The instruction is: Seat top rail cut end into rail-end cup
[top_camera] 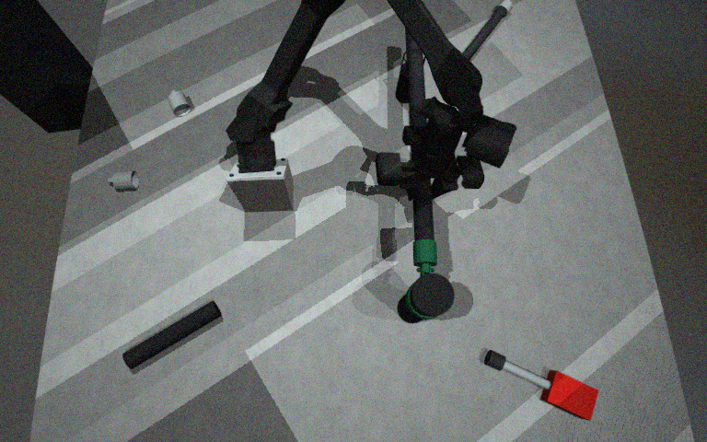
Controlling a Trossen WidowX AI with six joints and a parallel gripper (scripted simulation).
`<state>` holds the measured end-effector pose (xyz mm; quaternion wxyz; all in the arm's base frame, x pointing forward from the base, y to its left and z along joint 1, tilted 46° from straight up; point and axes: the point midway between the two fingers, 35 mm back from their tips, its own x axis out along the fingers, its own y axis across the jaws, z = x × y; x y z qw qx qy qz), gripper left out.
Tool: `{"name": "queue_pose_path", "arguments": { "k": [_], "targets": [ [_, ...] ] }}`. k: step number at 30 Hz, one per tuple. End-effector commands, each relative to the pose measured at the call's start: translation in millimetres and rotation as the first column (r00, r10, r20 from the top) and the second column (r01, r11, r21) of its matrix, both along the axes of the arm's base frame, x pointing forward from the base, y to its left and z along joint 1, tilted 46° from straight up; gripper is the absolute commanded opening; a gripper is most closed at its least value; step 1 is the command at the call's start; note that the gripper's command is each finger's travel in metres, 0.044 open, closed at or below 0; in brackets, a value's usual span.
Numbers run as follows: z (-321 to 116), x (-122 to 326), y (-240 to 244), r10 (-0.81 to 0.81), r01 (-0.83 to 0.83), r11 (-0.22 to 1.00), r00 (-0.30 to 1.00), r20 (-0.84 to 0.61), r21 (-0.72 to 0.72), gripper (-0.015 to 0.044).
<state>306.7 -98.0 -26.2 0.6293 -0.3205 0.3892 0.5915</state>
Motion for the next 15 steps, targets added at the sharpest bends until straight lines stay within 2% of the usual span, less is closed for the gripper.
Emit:
{"name": "queue_pose_path", "arguments": {
  "k": [1,6,11,15],
  "targets": [
    [0.3,0.1,-0.3,-0.001,0.001,1.0,1.0,0.0,-0.001,0.0184],
    [6.7,0.8,-0.4,-0.001,0.001,1.0,1.0,0.0,-0.001,0.0315],
    [36.9,2.2,-0.2,0.0,0.0,1.0,1.0,0.0,0.0,0.044],
    [56.4,1.8,0.7,0.0,0.0,1.0,1.0,-0.001,0.0,0.044]
  ]
}}
